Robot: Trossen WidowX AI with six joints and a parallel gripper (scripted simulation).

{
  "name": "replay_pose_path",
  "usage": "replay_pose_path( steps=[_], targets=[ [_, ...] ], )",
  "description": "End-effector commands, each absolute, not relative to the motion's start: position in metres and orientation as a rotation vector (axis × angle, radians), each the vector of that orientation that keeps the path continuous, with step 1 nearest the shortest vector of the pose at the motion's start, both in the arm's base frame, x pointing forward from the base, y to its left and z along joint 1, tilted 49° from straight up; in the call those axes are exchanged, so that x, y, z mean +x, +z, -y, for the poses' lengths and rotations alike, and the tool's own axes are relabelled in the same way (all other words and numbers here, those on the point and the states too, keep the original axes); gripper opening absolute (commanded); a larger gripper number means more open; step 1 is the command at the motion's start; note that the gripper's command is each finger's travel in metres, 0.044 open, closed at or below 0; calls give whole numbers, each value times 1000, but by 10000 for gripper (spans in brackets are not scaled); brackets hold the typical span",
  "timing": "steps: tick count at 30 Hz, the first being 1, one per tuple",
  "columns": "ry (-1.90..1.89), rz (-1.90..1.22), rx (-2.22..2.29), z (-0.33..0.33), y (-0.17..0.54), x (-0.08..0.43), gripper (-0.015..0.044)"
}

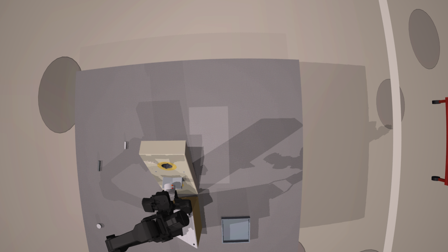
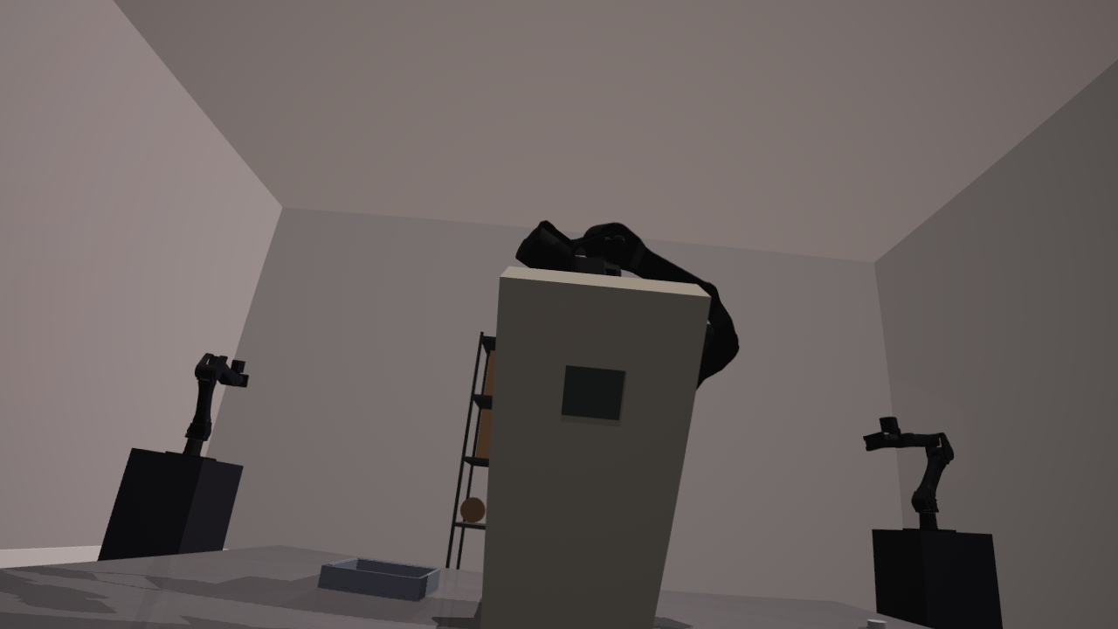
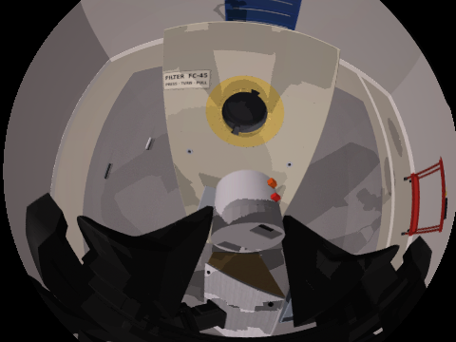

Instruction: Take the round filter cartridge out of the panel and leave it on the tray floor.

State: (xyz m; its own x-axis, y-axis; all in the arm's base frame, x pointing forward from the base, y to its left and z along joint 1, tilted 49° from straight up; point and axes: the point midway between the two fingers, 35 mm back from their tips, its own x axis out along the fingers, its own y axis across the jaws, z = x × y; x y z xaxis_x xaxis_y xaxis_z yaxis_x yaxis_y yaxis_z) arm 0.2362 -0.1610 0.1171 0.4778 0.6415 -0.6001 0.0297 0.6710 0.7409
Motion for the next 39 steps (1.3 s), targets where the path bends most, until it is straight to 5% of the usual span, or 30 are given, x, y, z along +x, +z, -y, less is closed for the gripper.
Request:
replay_pose_path(
  steps=[1,21,39],
  targets=[
    [423,-1014,760,170,125,231,0],
    [405,-1033,778,214,58,231,0],
    [-260,-1331,1108,268,-42,149,0]
  ],
)
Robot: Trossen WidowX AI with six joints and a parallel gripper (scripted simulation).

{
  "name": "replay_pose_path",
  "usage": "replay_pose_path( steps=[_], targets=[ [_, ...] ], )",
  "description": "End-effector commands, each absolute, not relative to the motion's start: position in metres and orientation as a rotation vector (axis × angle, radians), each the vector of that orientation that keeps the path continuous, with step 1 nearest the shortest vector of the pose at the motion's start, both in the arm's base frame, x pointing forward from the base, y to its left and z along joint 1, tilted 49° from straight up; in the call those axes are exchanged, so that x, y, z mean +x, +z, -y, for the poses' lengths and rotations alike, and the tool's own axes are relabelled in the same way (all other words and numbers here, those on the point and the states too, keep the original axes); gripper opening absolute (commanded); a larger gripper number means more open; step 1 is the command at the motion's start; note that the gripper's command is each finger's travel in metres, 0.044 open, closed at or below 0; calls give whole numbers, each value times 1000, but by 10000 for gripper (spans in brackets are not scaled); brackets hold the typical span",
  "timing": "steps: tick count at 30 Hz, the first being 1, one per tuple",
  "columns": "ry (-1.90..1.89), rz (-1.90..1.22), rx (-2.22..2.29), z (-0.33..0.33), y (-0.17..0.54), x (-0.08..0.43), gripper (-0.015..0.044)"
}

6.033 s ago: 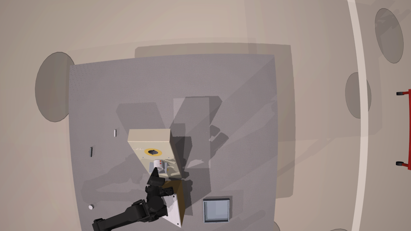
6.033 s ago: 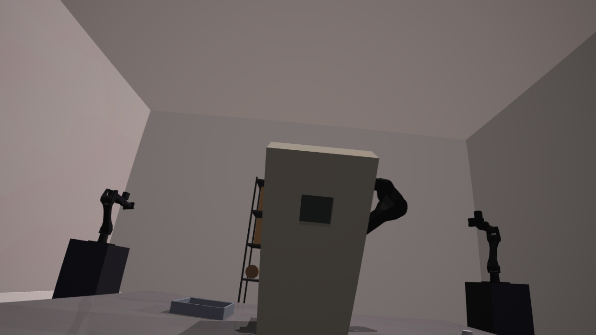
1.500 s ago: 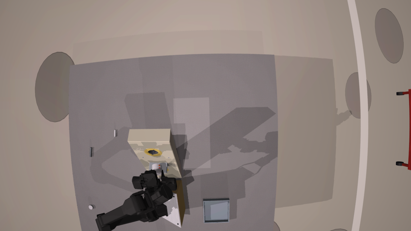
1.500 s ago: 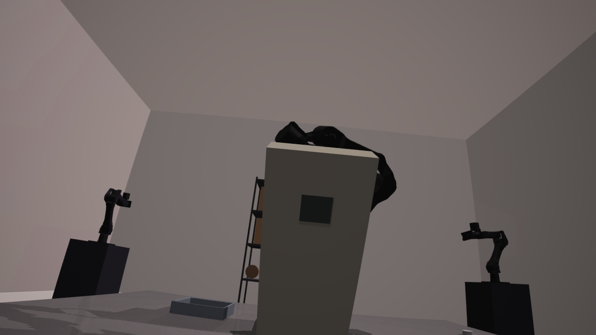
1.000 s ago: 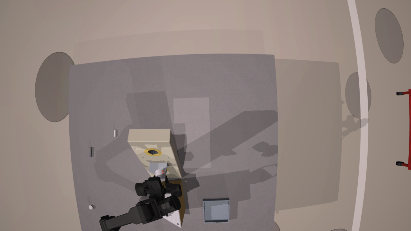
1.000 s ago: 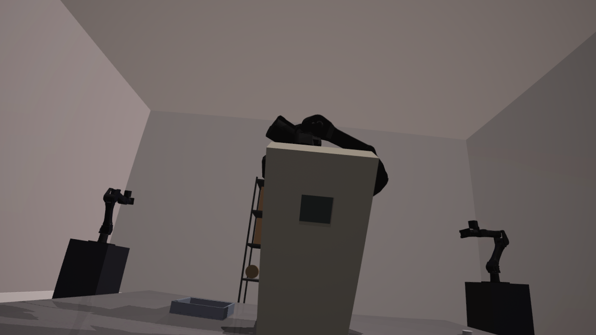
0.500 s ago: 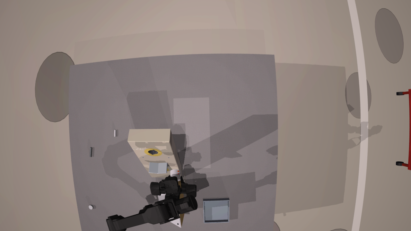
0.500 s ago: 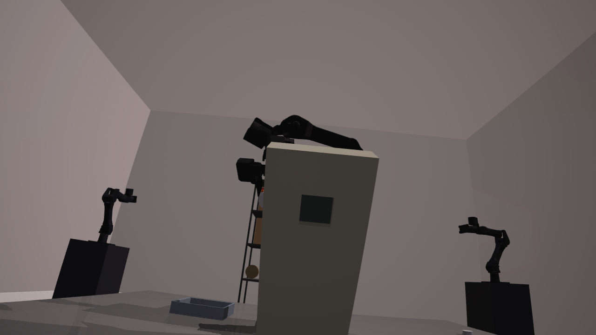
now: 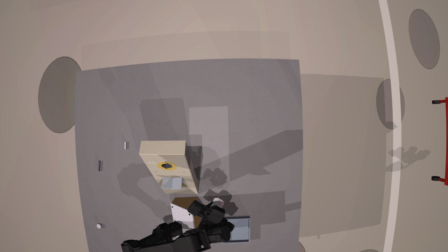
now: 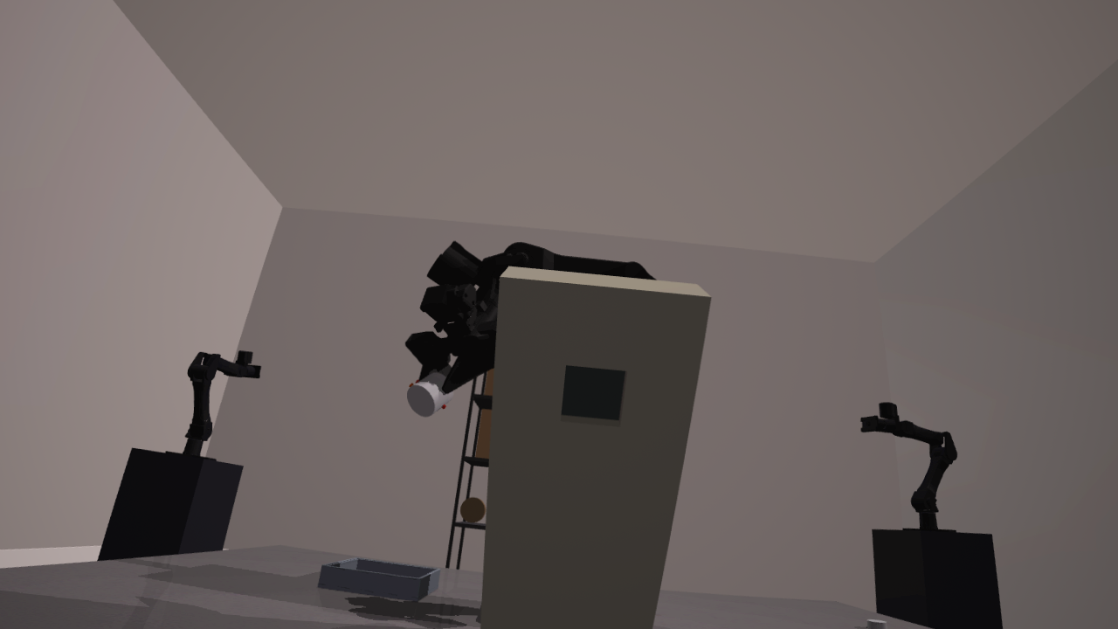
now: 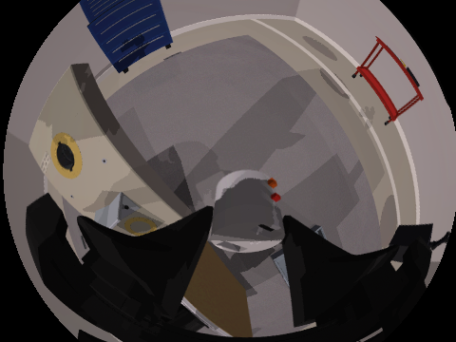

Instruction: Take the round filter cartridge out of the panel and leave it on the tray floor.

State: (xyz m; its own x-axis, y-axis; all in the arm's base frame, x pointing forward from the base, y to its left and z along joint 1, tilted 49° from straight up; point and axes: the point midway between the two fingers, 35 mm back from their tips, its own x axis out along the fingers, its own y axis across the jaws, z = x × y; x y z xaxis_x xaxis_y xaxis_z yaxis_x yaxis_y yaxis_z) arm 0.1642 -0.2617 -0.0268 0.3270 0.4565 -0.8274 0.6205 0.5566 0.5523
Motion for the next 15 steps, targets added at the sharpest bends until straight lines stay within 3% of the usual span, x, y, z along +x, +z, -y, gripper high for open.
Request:
replay_pose_path(
  steps=[1,8,15],
  targets=[
    [-305,-1340,1126,271,-46,144,0],
    [-603,-1368,1235,287,-75,110,0],
    [-616,-1370,1240,287,-78,106,0]
  ],
)
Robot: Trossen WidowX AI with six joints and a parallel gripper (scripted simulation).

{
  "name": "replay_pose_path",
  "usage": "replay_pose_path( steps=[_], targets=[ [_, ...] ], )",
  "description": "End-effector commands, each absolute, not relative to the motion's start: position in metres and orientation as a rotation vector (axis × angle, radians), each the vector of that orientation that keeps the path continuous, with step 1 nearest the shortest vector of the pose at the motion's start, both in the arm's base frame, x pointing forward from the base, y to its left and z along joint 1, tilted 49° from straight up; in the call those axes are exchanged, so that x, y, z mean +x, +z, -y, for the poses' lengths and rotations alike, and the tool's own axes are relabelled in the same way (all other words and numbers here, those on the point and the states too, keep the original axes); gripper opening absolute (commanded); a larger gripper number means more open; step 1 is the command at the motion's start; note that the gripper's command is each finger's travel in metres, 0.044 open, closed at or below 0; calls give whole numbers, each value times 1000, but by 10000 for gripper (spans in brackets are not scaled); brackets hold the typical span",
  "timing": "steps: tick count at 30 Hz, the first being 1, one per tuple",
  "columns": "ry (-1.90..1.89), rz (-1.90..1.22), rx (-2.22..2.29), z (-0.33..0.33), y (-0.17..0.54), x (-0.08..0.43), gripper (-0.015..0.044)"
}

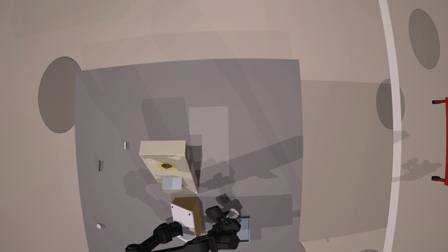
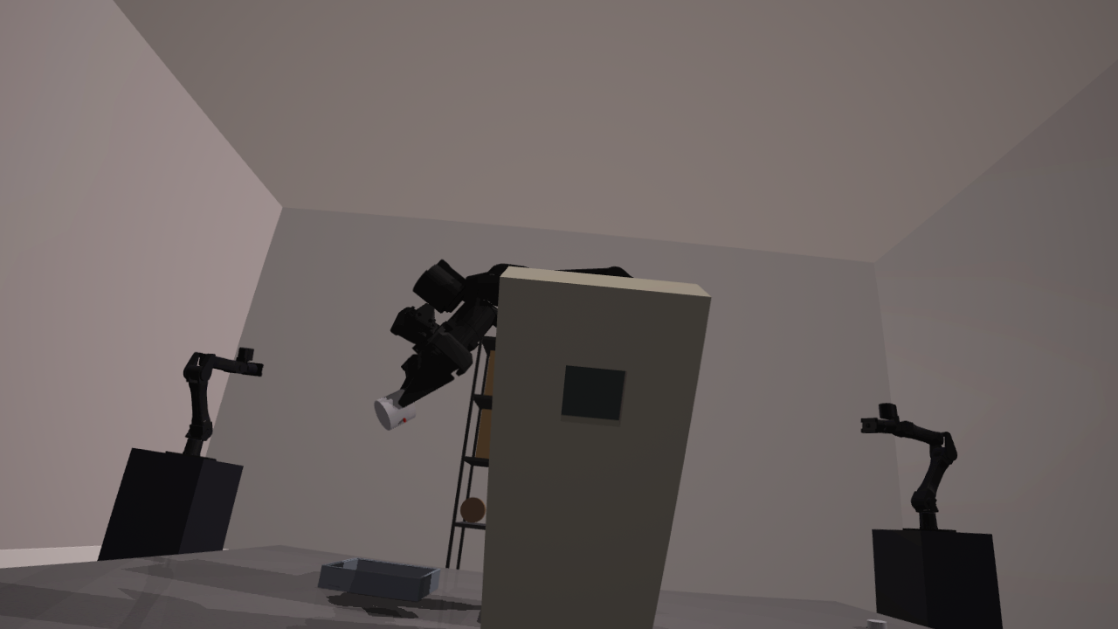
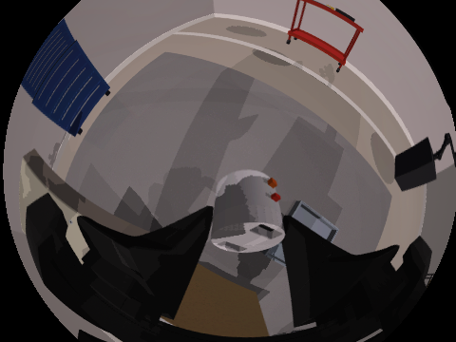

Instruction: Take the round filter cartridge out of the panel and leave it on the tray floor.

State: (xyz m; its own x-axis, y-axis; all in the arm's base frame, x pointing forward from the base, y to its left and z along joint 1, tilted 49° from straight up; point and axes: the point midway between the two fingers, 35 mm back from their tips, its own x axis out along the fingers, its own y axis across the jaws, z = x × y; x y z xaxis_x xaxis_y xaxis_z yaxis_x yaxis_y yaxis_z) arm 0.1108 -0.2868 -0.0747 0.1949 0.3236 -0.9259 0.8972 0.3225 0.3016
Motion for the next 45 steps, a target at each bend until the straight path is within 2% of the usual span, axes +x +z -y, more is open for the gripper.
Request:
replay_pose_path(
  steps=[1,9,28,45],
  targets=[
    [-622,-1372,1243,286,-80,103,0],
    [-705,-1395,1280,275,-105,63,0],
    [-1289,-1471,1442,203,-179,-70,0],
    [-1311,-1475,1448,163,-217,-77,0]
  ],
)
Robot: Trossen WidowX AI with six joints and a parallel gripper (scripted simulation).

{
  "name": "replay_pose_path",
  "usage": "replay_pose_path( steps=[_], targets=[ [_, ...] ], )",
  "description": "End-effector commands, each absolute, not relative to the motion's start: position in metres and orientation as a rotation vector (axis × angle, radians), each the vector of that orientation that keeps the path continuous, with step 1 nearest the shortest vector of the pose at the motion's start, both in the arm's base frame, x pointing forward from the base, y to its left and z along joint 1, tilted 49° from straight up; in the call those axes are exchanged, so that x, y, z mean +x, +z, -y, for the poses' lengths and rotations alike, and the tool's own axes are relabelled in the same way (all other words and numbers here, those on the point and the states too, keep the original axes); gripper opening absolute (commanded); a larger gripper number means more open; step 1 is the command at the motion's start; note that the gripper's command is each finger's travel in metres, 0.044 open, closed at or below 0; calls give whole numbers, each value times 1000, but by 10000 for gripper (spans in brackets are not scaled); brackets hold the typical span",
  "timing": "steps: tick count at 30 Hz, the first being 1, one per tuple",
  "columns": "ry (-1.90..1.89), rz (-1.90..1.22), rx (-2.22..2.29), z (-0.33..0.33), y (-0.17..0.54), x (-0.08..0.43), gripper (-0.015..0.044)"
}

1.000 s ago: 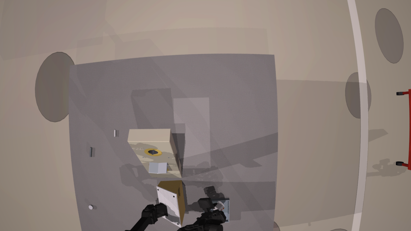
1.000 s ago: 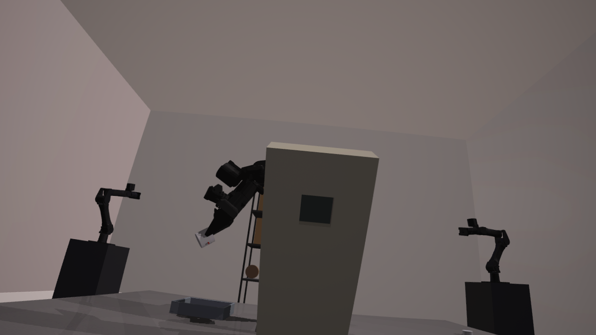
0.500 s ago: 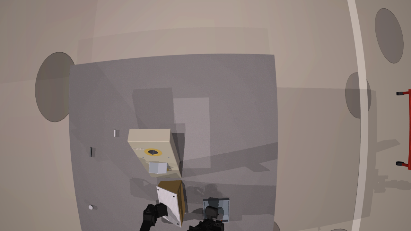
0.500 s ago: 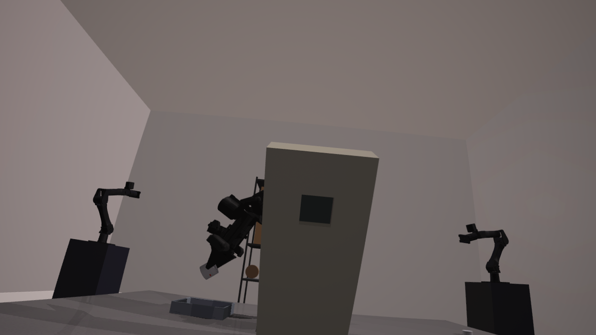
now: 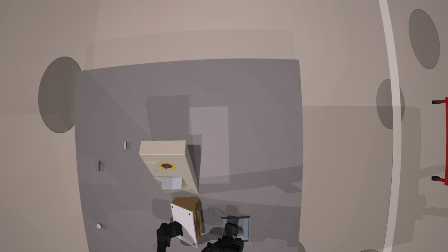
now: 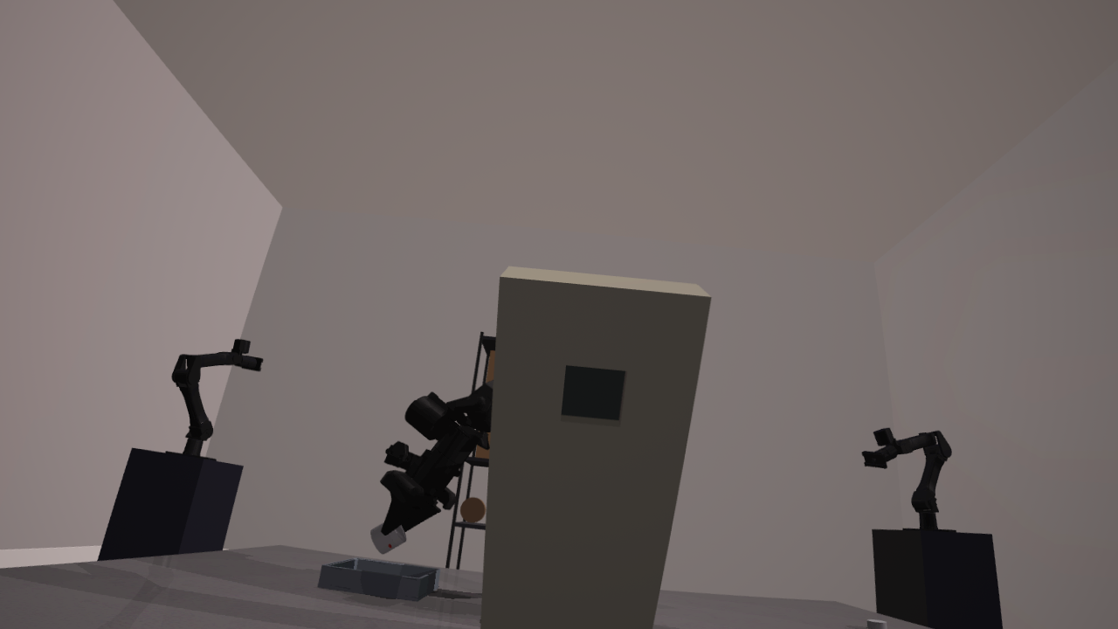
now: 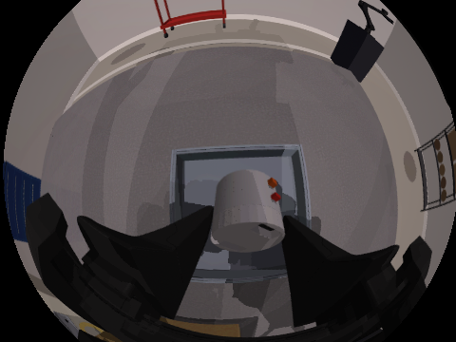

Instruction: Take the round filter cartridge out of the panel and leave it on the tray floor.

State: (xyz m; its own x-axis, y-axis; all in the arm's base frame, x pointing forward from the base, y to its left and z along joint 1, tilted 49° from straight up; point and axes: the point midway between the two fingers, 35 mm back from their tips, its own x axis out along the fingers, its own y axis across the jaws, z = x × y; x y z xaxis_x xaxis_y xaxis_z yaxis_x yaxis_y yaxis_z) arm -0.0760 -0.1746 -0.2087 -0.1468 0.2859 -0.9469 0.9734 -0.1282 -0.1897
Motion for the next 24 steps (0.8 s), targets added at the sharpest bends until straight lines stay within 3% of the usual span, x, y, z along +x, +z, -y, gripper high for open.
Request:
replay_pose_path(
  steps=[1,9,24],
  targets=[
    [-1311,-1475,1448,160,-219,-77,0],
    [-1311,-1477,1448,143,-231,-77,0],
    [-1306,-1477,1456,146,-230,-76,394]
  ],
)
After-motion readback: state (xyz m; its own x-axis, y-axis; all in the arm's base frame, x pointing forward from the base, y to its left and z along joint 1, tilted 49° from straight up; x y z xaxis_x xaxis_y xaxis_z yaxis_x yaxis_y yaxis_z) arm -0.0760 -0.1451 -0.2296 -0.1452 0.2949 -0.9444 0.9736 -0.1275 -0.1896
